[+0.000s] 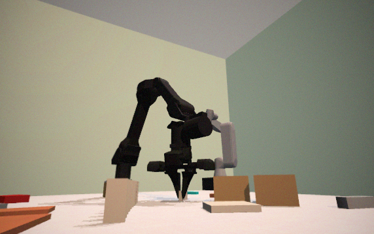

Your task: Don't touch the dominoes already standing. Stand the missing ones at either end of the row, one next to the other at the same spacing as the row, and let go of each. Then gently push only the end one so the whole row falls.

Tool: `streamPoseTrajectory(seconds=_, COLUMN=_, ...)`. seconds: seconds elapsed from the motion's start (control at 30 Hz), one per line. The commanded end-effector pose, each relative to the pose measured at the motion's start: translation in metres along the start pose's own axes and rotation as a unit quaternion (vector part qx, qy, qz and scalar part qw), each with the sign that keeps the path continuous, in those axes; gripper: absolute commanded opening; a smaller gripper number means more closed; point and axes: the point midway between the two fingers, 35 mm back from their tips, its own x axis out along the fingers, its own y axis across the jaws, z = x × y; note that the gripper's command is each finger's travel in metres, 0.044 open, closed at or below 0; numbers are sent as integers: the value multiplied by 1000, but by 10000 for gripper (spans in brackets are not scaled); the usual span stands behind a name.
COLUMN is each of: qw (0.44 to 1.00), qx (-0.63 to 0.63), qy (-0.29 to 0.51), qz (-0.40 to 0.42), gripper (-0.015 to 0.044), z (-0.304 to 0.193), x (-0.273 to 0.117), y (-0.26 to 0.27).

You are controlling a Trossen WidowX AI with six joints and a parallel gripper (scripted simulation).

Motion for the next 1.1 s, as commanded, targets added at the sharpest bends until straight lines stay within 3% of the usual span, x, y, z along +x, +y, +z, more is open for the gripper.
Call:
streamPoseTrajectory(seconds=0.0, qw=1000, qx=2, qy=1, qz=0, gripper=28, z=0, x=1, y=0)
streamPoseTrajectory(seconds=0.1, qw=1000, qx=2, qy=1, qz=0, gripper=28, z=-1, x=-15, y=0)
streamPoseTrajectory(seconds=0.5, qw=1000, qx=2, qy=1, qz=0, gripper=28, z=-1, x=-148, y=5)
streamPoseTrajectory(seconds=0.63, qw=1000, qx=-7, qy=1, qz=0, gripper=28, z=-2, x=-155, y=5)
streamPoseTrajectory(seconds=0.83, qw=959, qx=-284, qy=1, qz=0, gripper=28, z=-19, x=-155, y=3)
streamPoseTrajectory(seconds=1.07, qw=791, qx=-612, qy=2, qz=1, gripper=28, z=-40, x=-155, y=-1)
